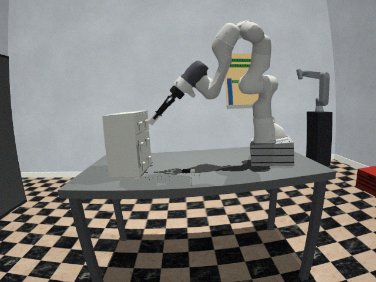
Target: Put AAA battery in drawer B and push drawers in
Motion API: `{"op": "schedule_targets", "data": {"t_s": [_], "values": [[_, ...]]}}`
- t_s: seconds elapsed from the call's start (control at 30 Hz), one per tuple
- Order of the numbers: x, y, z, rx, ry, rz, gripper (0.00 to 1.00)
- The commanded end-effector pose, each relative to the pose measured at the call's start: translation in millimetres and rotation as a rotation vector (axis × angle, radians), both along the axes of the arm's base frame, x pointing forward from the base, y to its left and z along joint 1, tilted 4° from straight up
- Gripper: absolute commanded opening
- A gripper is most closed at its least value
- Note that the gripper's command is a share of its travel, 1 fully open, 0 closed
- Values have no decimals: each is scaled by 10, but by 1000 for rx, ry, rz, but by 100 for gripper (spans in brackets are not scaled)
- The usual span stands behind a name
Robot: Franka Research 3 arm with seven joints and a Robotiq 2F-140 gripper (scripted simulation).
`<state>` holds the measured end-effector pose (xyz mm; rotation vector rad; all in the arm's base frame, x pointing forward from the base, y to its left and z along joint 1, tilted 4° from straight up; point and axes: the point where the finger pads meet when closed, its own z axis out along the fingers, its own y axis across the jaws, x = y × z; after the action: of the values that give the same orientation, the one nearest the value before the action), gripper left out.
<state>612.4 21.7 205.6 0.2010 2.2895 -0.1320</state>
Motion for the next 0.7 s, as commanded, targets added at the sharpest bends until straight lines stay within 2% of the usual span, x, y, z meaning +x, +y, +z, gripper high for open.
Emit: {"op": "schedule_targets", "data": {"t_s": [0.0,0.33,0.6,0.67], "values": [[-137,44,43,12,-10,-4,0],[-190,55,53,12,-10,-4,0],[-463,110,143,12,-10,-4,0],[-463,110,143,12,-10,-4,0]]}}
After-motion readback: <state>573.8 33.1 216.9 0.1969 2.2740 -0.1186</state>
